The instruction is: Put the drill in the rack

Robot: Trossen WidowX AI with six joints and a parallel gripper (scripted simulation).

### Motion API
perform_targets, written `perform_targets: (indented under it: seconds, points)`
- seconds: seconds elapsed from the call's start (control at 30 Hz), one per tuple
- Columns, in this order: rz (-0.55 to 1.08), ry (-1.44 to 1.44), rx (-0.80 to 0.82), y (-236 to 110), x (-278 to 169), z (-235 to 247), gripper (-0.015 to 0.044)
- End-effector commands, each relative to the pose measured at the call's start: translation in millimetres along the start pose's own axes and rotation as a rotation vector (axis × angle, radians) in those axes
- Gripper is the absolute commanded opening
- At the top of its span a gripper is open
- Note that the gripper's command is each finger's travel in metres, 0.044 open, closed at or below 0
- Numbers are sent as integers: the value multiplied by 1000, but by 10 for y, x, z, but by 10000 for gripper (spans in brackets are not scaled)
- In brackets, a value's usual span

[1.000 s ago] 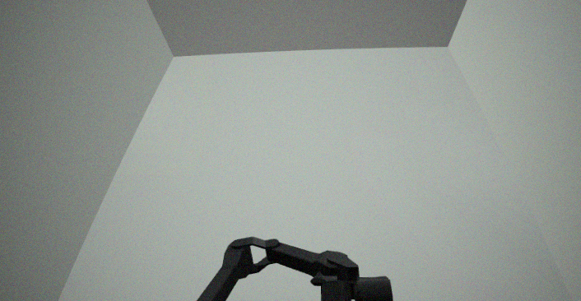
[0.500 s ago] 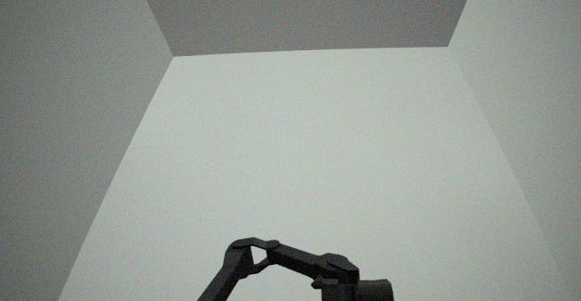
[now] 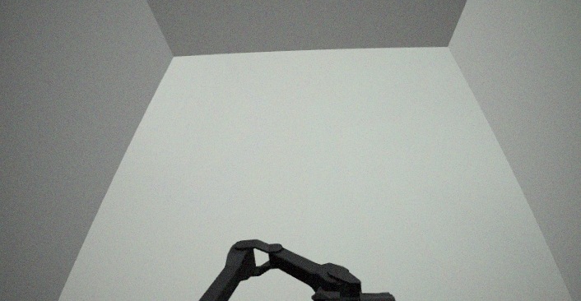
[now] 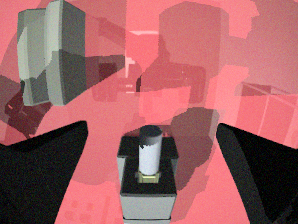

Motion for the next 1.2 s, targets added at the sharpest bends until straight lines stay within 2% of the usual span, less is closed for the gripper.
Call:
perform_targets:
  seconds: [0.0, 0.4, 0.93, 1.17]
  points:
    - [-7, 4, 3, 81, -7, 13, 440]
    - [-8, 4, 3, 228, -39, 33, 440]
    - [-2, 0, 1, 193, -43, 24, 20]
    - [-2, 0, 1, 193, -43, 24, 0]
Point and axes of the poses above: the point midway between the two fingers, 35 mm back from their tips, its own y axis out along the fingers, its own z axis across the jaws, x = y × z, the point moved 4 cm from there along -y, back along the fingers, and after that the axes turned 13 degrees about -y, right-handed, at the moved point
